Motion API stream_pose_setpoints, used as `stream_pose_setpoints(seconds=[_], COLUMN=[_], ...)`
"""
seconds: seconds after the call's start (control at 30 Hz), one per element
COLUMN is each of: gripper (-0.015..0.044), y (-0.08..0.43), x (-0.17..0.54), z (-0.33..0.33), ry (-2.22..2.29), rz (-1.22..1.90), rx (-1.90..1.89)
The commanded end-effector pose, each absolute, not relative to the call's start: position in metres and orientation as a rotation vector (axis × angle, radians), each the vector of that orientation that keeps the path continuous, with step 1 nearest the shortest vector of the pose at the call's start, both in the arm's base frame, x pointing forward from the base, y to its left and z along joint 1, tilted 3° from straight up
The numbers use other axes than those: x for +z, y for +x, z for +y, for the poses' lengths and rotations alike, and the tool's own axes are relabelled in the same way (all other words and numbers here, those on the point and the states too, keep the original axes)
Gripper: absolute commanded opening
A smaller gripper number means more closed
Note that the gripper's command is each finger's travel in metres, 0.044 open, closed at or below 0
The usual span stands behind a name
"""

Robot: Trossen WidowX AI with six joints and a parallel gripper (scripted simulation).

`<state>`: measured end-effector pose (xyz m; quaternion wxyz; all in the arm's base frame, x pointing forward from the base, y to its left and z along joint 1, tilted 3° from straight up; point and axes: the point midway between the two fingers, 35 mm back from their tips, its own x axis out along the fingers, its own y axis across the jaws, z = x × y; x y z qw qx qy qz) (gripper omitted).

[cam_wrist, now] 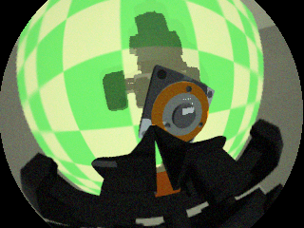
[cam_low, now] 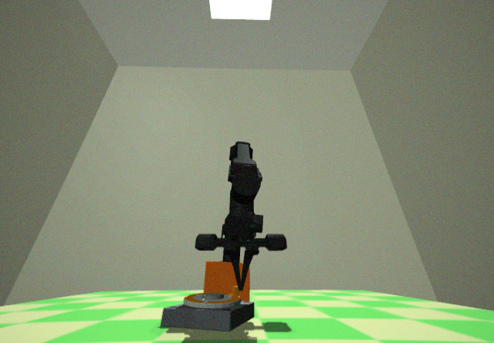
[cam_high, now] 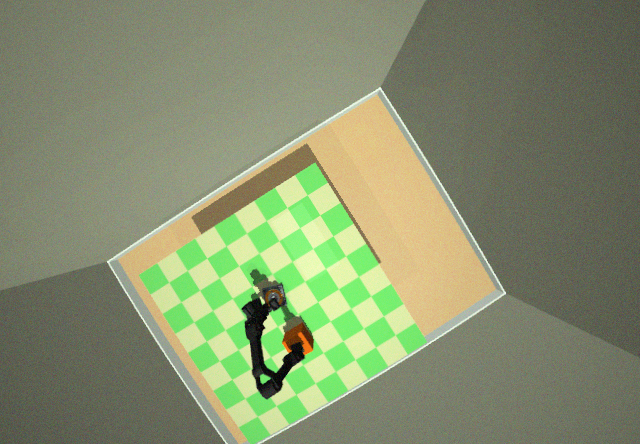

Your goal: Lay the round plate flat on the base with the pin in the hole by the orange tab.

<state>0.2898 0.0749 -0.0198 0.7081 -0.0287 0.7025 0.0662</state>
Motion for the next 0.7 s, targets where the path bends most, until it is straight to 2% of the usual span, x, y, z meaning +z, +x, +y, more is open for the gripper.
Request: stream_pose_setpoints(seconds=[0.0, 0.67], gripper=[0.0, 0.0], y=[0.282, 0.262], x=[-0.021, -0.02], z=[0.072, 0.056], ry=[-0.063, -0.064], rz=[1.567, 1.569], rx=[0.144, 0.143])
